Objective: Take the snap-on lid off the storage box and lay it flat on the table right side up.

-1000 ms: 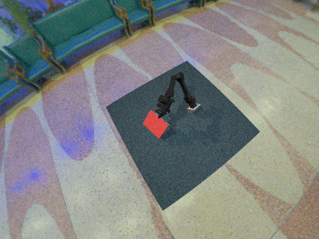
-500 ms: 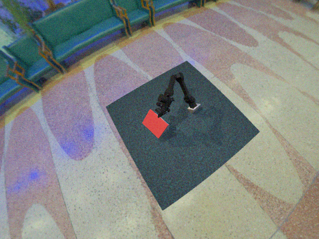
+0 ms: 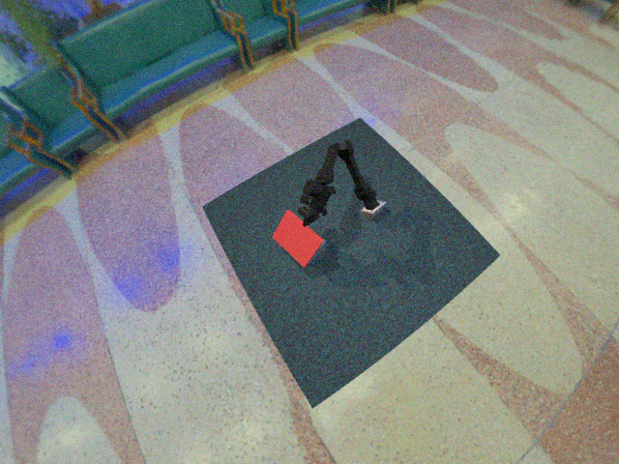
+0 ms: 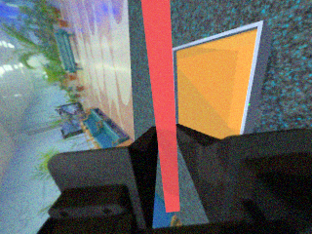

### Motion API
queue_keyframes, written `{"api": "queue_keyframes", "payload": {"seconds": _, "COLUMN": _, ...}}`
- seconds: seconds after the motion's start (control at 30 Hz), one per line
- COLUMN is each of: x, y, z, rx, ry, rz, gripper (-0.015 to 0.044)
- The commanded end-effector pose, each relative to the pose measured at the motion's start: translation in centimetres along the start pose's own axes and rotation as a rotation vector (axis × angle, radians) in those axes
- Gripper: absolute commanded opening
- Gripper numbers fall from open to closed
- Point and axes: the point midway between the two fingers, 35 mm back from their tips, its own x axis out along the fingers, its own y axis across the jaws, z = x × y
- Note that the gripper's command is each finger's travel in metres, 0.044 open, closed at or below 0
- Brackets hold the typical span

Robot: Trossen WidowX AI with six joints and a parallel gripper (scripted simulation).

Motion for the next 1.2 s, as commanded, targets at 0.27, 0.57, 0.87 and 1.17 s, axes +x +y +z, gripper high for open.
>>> {"api": "queue_keyframes", "payload": {"seconds": 0.27, "x": -1.1, "y": 1.4, "z": 0.0, "rx": 0.008, "ry": 0.000, "rz": 0.006, "gripper": 0.0000}}
{"api": "queue_keyframes", "payload": {"seconds": 0.57, "x": -1.1, "y": 1.1, "z": -1.1, "rx": 0.008, "ry": 0.000, "rz": 0.006, "gripper": 0.0000}}
{"api": "queue_keyframes", "payload": {"seconds": 0.87, "x": -1.2, "y": 1.0, "z": -2.9, "rx": 0.009, "ry": 0.001, "rz": 0.006, "gripper": 0.0000}}
{"api": "queue_keyframes", "payload": {"seconds": 1.17, "x": -1.3, "y": 0.9, "z": -4.7, "rx": 0.009, "ry": 0.001, "rz": 0.006, "gripper": 0.0000}}
